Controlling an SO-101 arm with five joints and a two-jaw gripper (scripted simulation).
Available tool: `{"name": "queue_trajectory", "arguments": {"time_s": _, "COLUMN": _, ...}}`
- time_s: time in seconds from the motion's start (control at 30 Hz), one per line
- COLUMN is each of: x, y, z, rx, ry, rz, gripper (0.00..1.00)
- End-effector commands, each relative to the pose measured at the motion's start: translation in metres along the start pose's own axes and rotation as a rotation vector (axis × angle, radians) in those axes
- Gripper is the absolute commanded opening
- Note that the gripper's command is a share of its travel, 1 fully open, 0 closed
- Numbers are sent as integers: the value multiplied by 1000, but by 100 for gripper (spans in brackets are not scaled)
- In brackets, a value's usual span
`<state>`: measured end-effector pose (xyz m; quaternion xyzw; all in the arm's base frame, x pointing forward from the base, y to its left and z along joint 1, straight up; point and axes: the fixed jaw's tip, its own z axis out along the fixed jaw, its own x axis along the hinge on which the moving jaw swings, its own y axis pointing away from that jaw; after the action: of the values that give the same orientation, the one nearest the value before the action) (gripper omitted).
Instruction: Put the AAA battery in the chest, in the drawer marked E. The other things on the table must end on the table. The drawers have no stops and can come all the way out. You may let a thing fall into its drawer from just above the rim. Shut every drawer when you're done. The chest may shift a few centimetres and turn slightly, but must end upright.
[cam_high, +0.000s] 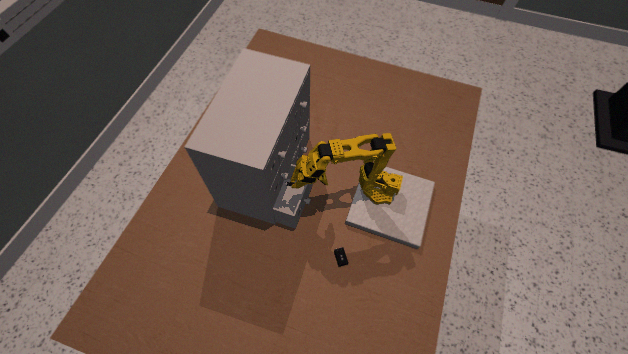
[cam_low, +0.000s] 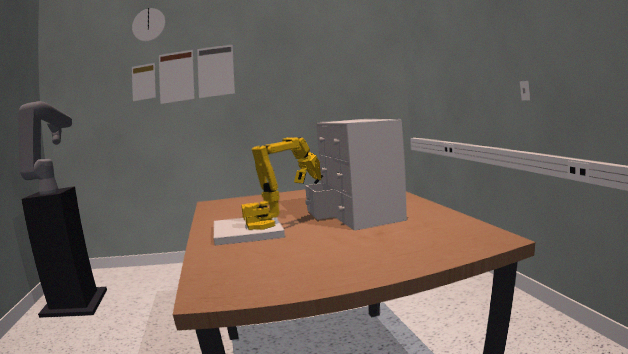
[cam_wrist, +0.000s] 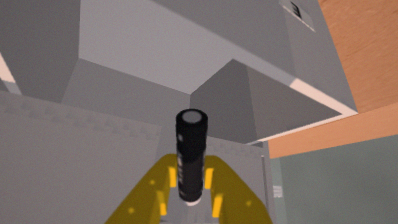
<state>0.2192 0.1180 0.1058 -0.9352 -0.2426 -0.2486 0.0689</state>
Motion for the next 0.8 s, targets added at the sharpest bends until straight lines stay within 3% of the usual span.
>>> {"name": "queue_trajectory", "arguments": {"time_s": 0.0, "x": -1, "y": 1, "z": 4, "rx": -1, "ry": 1, "rz": -5, "gripper": 0}}
{"name": "queue_trajectory", "arguments": {"time_s": 0.3, "x": -9, "y": 1, "z": 16, "rx": 0, "ry": 1, "rz": -6, "gripper": 0}}
{"name": "queue_trajectory", "arguments": {"time_s": 0.77, "x": -9, "y": 1, "z": 16, "rx": 0, "ry": 1, "rz": -6, "gripper": 0}}
